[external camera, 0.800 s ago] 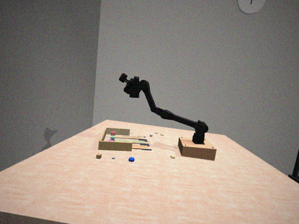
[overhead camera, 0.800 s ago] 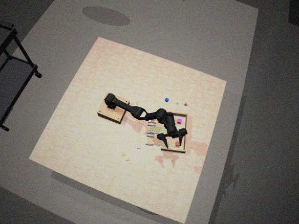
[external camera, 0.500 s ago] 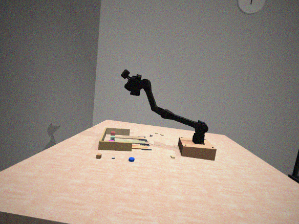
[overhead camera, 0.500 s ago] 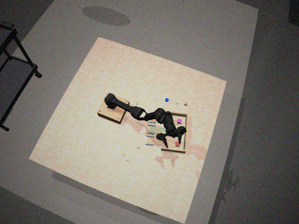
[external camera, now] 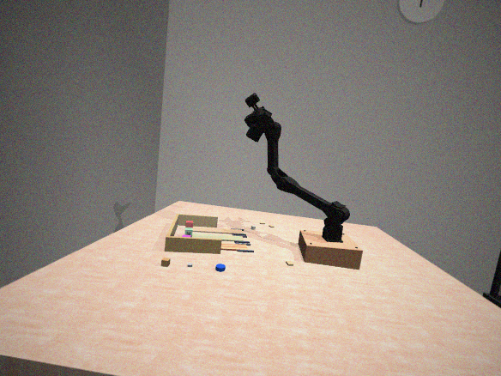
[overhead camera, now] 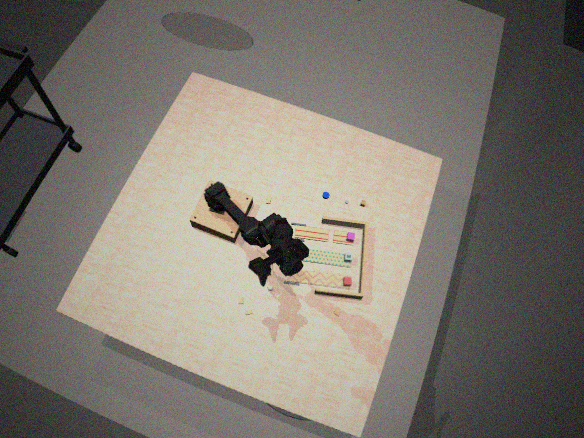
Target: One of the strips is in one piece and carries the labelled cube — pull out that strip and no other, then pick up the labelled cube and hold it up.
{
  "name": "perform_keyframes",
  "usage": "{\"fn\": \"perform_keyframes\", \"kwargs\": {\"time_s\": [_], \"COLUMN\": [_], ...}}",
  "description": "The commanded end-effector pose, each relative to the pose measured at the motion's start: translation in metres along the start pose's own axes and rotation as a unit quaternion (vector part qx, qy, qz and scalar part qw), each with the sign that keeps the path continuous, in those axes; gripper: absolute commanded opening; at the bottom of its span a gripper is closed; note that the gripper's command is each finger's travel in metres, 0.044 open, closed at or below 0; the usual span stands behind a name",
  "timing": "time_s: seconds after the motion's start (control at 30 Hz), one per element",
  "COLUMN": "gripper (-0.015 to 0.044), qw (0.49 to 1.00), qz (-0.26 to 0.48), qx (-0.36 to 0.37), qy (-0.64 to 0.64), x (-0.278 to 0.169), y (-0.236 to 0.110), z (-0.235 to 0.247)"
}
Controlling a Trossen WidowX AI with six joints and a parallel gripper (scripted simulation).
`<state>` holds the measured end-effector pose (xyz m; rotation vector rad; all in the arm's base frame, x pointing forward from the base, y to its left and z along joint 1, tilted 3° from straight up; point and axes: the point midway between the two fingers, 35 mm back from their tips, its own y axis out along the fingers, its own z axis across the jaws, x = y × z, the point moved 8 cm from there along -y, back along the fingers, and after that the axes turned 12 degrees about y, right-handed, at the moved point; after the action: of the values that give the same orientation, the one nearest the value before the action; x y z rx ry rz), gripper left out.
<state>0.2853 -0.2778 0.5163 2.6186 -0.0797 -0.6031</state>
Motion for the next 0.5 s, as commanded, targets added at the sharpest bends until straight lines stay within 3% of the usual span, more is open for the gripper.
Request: {"fn": "perform_keyframes", "kwargs": {"time_s": [0.0,0.23,0.47], "gripper": [0.04,0.04,0.04], "qw": [0.998,0.984,0.947], "qz": [0.057,0.163,0.298], "qx": [-0.025,-0.065,-0.116], "qy": [0.012,-0.009,-0.037], "x": [-0.051,-0.141,-0.235], "y": [0.008,0.009,-0.016], "z": [-0.002,0.002,0.004]}}
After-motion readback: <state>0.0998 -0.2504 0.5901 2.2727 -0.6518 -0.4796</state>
